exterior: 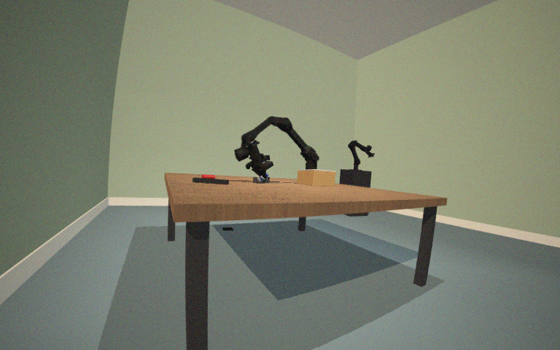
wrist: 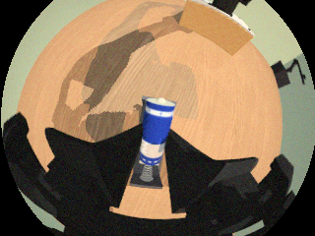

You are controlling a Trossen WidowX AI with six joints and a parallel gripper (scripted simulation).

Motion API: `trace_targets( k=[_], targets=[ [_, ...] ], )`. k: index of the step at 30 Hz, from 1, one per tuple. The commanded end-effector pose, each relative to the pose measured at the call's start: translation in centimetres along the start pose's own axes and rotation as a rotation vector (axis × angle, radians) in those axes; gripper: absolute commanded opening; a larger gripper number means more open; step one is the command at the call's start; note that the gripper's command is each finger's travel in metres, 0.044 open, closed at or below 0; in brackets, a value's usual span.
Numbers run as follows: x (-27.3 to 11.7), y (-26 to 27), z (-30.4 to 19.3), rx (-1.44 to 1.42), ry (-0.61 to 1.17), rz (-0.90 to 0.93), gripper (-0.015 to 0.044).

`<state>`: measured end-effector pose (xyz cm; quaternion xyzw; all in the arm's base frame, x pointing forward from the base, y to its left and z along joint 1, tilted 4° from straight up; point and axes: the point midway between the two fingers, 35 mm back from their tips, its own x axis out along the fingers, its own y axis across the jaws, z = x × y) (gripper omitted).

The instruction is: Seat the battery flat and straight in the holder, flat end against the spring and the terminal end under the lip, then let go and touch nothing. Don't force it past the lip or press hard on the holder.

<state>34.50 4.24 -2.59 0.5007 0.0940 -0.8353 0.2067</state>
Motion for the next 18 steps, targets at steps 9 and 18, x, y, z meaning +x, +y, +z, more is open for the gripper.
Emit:
trace_targets(
  k=[9,18],
  targets=[
    [-0.14,0.06,-0.73,0.005,-0.001,0.000,0.0085],
    [-0.33,0.06,-1.16,0.005,-0.001,-0.002,0.0085]
  ],
)
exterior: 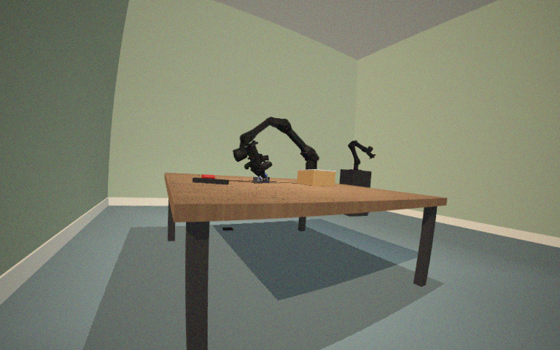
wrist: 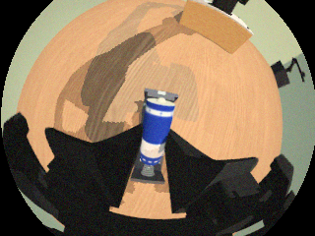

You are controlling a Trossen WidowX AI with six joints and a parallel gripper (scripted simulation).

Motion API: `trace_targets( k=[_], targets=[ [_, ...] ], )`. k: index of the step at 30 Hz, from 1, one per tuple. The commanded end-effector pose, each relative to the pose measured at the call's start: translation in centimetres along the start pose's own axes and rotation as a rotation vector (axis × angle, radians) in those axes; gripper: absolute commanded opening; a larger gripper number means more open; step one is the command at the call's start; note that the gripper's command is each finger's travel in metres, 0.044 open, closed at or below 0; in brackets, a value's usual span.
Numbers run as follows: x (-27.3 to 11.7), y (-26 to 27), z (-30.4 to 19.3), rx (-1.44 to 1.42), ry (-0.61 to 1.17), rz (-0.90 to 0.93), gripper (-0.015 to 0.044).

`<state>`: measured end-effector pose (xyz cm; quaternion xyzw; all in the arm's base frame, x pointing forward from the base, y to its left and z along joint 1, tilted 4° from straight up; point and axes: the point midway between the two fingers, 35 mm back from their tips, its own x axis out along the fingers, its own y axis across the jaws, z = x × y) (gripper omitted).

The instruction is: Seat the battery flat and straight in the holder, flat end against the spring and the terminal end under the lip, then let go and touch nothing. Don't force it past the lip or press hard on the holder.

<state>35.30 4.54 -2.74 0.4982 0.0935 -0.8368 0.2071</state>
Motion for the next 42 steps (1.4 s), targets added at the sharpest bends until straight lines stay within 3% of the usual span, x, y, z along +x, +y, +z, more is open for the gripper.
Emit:
trace_targets(
  k=[1,42],
  targets=[
    [-0.09,-0.01,-0.39,0.006,0.004,-0.002,0.0085],
    [-0.65,0.02,-1.38,0.006,0.002,-0.010,0.0085]
  ],
)
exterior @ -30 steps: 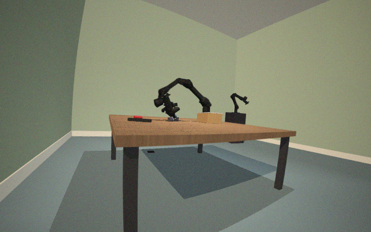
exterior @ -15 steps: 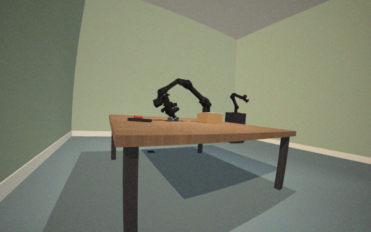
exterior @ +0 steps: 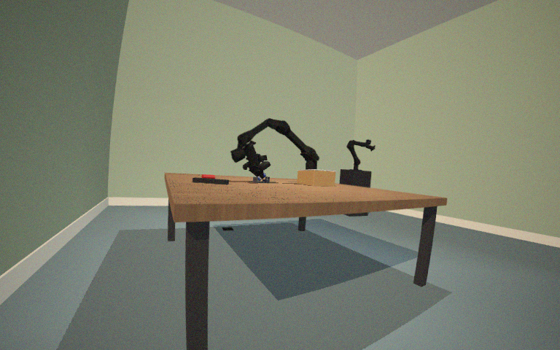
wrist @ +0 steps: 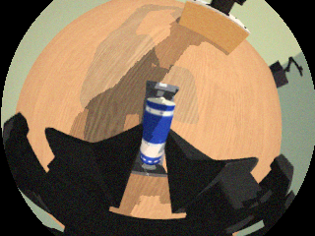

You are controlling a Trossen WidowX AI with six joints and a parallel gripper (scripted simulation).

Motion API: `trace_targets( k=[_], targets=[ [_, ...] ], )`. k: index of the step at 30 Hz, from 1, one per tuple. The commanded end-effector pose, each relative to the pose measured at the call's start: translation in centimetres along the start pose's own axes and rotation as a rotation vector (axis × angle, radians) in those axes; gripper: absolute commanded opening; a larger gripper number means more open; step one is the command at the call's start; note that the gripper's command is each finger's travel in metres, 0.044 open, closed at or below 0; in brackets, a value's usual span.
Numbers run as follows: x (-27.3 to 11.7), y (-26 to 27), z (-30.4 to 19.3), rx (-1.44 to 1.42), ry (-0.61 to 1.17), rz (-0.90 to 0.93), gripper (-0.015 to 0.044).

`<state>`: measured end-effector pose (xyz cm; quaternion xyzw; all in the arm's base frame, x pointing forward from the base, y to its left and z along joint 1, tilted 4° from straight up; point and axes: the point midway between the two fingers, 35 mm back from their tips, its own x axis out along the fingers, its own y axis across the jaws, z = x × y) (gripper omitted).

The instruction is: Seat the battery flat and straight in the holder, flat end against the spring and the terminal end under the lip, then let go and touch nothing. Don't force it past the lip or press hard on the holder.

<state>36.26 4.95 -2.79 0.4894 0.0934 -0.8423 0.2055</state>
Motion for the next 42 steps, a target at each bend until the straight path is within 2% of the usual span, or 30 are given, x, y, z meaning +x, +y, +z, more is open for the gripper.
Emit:
trace_targets(
  k=[1,42],
  targets=[
    [-0.20,-0.04,-0.44,0.007,0.023,-0.004,0.0085],
    [0.27,0.07,-0.58,0.004,0.138,-0.016,0.0085]
  ],
)
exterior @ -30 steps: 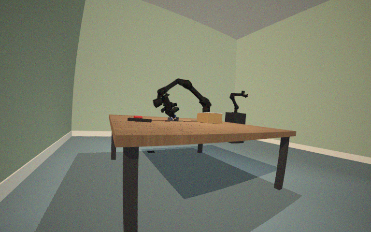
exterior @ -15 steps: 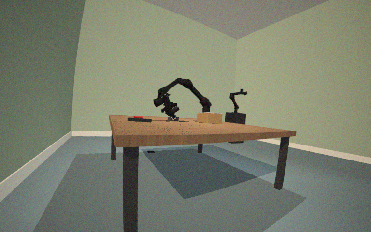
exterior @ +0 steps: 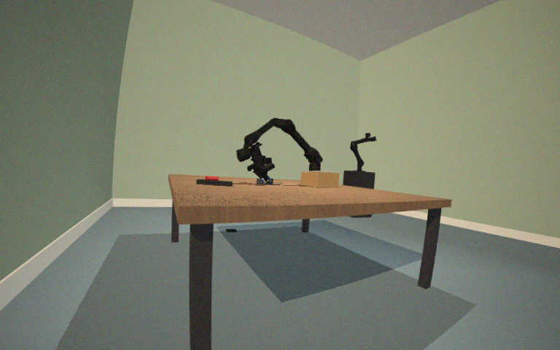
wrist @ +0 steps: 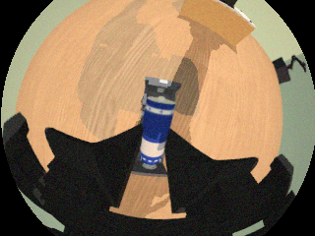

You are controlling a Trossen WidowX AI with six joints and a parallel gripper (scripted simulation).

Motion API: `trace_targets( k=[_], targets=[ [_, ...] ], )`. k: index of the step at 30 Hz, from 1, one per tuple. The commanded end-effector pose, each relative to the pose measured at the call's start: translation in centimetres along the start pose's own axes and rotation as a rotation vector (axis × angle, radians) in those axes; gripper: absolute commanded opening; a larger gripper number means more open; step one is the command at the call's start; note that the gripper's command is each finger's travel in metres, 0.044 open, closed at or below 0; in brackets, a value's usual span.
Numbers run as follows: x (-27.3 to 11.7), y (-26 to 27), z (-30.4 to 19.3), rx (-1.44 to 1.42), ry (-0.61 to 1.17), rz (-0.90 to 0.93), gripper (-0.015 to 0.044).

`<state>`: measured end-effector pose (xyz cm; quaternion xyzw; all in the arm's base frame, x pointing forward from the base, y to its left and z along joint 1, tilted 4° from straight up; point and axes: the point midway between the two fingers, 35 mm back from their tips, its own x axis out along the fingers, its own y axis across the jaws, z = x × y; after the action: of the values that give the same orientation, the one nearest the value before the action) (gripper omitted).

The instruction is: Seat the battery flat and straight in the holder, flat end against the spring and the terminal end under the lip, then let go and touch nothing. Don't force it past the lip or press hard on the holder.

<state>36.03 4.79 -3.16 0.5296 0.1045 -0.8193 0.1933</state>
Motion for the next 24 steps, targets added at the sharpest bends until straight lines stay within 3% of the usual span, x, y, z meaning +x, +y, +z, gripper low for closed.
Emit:
trace_targets(
  k=[1,24],
  targets=[
    [-0.10,0.04,-0.65,-0.002,0.045,-0.002,0.0085],
    [0.28,0.11,-0.55,-0.005,0.141,-0.008,0.0085]
  ],
)
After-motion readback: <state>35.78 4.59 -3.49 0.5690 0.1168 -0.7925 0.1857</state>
